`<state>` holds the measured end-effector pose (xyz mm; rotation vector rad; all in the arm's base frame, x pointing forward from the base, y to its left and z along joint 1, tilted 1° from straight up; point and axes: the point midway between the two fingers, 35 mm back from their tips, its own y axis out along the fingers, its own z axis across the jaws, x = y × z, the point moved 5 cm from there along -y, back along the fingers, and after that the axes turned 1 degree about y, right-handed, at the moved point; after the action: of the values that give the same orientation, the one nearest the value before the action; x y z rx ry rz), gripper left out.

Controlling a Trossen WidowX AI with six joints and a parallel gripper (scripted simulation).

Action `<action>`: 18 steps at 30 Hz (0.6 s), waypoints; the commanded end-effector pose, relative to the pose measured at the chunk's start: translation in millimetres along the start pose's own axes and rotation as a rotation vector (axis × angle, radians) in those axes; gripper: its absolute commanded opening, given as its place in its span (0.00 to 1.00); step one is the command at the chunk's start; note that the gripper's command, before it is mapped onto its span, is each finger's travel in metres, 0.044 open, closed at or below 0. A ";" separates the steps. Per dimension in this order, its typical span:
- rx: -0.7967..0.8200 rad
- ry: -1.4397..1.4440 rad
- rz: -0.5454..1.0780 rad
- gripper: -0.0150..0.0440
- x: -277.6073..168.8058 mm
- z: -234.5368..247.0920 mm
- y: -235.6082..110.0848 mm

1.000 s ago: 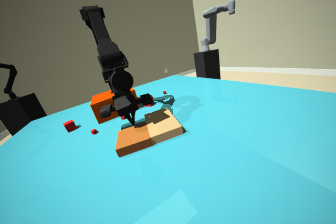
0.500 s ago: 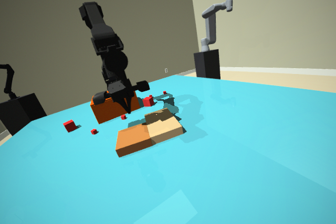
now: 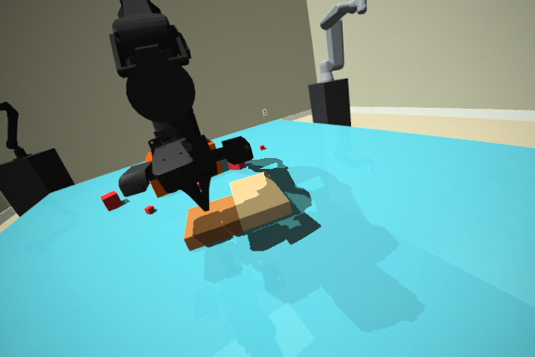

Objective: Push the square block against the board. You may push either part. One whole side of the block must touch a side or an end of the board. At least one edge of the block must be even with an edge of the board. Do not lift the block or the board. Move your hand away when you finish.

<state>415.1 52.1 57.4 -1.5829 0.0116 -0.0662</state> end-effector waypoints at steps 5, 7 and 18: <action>0.000 0.002 0.002 0.25 32.3 -3.8 5.5; 0.001 0.005 0.003 0.25 32.9 -3.6 16.6; 0.000 0.002 0.002 0.25 31.9 -3.7 58.9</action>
<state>447.2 45.7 -3.7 -1.5857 0.0304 -0.0556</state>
